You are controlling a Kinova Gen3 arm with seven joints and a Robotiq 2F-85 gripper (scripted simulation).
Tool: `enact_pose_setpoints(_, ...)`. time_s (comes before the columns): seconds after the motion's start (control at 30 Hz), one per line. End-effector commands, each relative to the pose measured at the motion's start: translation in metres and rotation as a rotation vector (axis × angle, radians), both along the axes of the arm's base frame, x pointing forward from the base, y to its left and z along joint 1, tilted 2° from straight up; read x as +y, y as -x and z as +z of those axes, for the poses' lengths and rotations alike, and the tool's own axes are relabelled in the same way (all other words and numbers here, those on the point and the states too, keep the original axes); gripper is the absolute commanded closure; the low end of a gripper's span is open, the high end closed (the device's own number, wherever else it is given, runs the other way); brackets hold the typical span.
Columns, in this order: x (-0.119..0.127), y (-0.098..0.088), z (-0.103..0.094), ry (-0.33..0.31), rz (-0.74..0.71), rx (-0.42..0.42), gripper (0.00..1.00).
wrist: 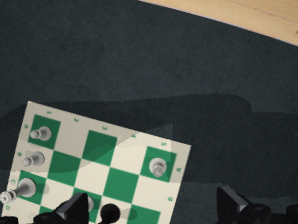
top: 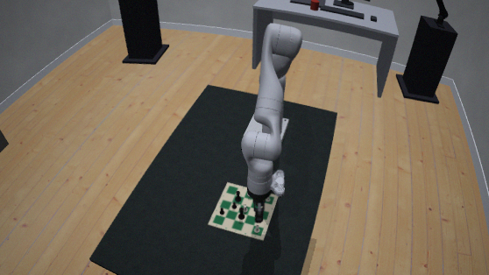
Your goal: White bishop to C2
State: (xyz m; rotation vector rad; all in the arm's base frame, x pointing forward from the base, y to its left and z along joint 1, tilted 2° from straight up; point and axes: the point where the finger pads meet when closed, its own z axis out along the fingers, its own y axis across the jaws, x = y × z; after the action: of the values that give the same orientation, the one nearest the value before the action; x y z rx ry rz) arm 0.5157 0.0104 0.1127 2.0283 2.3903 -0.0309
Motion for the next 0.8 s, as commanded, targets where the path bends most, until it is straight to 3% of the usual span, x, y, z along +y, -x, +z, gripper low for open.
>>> enact_pose_setpoints(0.0,0.003,0.001,-0.004,0.005,-0.077,0.001,0.0)
enact_pose_setpoints(0.33,0.002,-0.001,-0.012,0.01,-0.477,-0.016,0.0)
enact_pose_setpoints(0.77,0.001,-0.004,-0.016,0.011,-0.727,-0.034,0.0)
